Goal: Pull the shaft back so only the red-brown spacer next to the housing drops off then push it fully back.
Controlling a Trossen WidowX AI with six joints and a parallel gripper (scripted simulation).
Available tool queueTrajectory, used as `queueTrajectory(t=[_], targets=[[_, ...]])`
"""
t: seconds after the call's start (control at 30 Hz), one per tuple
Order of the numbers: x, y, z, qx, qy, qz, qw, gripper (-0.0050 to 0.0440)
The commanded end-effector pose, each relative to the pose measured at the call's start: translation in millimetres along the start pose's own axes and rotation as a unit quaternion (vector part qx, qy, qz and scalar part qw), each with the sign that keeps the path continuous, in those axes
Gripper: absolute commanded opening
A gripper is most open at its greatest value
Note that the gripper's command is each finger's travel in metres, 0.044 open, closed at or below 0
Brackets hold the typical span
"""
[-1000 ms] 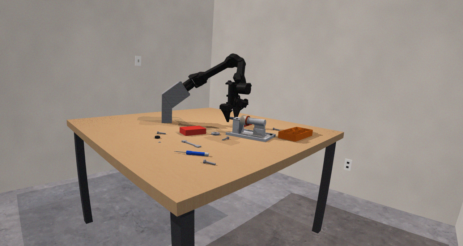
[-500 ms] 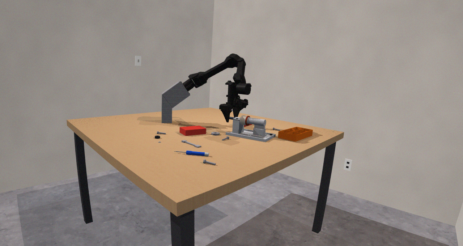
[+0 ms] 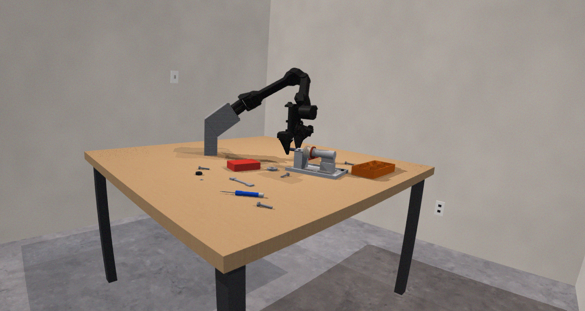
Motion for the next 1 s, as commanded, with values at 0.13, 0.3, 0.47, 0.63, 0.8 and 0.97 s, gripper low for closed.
queueTrajectory(t=[0.13,0.3,0.47,0.63,0.8,0.97], targets=[[-3,-1,-1,-0.003,-0.002,0.002,1.000,0.0440],[-6,-1,-1,-0.003,-0.002,0.002,1.000,0.0440],[-14,-1,-1,-0.003,-0.002,0.002,1.000,0.0440],[-19,-1,-1,-0.003,-0.002,0.002,1.000,0.0440],[-19,-1,-1,-0.003,-0.002,0.002,1.000,0.0440],[-19,-1,-1,-0.003,-0.002,0.002,1.000,0.0440]])
Point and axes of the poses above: the point midway between the two fingers, 35 mm back from their tips, its own x axis back along the fingers, its own z axis across the jaws, y = z × x, the point moved 2 cm from there along x, back along the fingers, and after that the axes turned 15 degrees about x, right-handed, at the moved point
